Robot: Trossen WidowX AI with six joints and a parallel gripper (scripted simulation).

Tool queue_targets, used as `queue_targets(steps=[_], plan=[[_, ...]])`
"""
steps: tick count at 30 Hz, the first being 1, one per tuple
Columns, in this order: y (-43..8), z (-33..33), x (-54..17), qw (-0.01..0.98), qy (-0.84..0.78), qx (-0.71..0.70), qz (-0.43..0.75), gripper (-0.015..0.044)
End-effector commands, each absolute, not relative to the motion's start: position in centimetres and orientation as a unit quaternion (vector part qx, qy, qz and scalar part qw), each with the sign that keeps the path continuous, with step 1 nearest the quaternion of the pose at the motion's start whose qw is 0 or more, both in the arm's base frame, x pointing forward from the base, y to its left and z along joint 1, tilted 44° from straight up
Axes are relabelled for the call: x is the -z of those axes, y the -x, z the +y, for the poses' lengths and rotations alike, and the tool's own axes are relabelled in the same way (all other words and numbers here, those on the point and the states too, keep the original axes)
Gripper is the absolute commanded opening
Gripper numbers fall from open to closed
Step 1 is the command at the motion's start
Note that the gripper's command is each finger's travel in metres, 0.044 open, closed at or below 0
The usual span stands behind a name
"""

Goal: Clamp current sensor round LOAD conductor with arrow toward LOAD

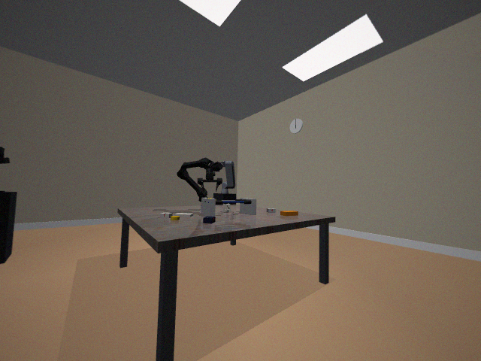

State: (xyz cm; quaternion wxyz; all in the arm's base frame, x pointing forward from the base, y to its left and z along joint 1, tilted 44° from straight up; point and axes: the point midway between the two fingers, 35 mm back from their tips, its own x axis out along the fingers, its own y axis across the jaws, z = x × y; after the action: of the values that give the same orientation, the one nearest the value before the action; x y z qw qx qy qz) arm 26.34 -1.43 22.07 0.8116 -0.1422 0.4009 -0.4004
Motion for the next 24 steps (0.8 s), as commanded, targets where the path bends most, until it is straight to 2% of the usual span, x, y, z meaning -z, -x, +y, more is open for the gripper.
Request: queue_targets(steps=[1, 18, 24], plan=[[-26.3, -1.4, -22.8, 0.808, 0.156, 0.410, 0.393, 0.0440], [-26.4, -1.3, -22.6, 0.808, 0.156, 0.408, 0.395, 0.0440], [-26.5, 4.0, -14.9, 0.784, 0.144, 0.370, 0.478, 0.0440]])
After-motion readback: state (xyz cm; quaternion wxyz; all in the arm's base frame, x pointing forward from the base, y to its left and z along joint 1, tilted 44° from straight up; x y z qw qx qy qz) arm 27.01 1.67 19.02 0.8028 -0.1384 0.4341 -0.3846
